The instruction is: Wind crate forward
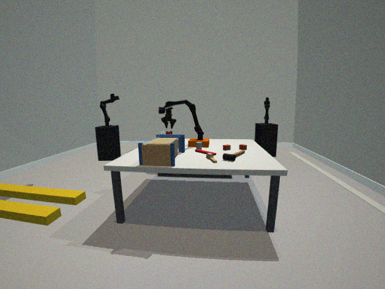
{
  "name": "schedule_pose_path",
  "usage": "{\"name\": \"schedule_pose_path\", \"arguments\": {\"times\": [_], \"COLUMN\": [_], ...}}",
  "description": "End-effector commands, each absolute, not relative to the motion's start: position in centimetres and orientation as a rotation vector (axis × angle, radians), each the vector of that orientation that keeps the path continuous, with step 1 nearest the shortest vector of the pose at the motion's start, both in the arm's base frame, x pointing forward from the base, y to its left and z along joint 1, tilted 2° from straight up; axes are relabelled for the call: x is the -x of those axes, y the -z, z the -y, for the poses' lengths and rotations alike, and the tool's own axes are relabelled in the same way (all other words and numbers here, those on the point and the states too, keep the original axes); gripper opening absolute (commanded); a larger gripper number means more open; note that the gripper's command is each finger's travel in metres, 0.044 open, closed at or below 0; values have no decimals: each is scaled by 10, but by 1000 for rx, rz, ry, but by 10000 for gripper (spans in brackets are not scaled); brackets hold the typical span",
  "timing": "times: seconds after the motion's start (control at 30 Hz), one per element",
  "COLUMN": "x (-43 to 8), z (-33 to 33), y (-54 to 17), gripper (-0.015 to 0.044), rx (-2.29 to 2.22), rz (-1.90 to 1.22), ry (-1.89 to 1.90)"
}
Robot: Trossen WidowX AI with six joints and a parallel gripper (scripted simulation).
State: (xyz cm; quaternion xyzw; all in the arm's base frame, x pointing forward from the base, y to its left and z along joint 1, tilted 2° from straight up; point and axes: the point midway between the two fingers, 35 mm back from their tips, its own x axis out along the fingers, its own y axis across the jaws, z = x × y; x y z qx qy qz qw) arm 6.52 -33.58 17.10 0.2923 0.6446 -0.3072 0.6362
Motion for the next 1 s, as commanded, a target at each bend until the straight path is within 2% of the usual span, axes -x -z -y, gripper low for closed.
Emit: {"name": "schedule_pose_path", "arguments": {"times": [0.0, 0.97], "x": [-65, -64], "z": [337, 339], "y": [-164, -117], "gripper": [440, 440], "rx": [-662, -645], "rz": [-1473, -1479], "ry": [695, 678]}}
